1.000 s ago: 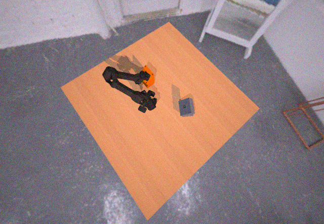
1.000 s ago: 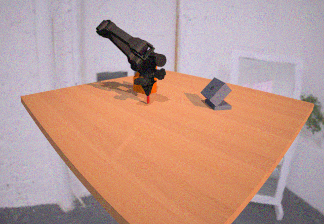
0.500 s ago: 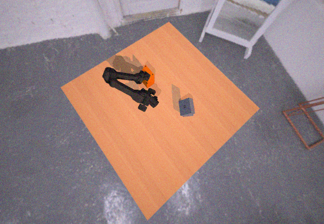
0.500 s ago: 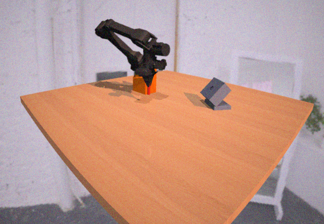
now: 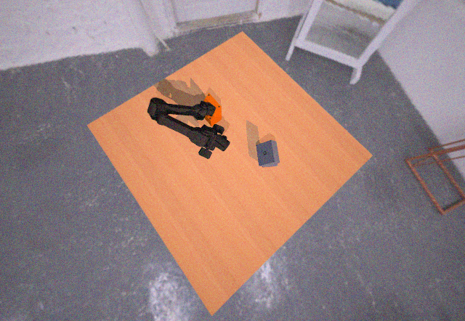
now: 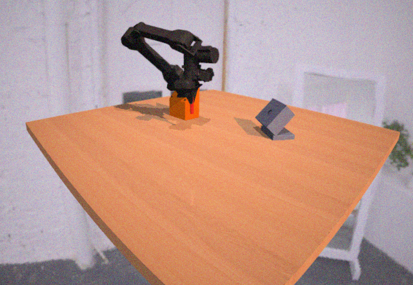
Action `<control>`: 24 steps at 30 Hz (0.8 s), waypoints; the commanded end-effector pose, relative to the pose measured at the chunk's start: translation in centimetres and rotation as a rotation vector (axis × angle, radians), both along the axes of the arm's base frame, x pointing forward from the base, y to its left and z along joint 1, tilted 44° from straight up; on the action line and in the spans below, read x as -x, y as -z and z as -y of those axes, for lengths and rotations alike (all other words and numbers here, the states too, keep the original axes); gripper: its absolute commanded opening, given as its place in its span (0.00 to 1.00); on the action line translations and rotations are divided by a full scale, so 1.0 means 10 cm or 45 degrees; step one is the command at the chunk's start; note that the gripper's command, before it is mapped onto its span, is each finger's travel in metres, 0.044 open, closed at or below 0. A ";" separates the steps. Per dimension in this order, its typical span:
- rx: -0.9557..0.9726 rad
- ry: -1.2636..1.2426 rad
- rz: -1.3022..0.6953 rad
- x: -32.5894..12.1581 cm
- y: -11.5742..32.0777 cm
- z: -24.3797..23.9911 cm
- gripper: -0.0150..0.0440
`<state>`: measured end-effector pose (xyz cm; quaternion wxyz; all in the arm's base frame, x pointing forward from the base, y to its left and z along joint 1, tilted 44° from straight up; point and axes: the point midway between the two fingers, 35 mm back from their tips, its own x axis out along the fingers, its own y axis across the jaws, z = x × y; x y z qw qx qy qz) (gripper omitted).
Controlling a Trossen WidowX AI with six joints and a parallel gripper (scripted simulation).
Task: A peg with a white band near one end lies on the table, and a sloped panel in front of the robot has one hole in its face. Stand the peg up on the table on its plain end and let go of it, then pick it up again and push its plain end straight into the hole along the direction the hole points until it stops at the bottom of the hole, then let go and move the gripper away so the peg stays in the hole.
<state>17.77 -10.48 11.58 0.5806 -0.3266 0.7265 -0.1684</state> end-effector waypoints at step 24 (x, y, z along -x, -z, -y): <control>-0.276 -0.264 0.051 -0.54 0.24 -0.26 0.25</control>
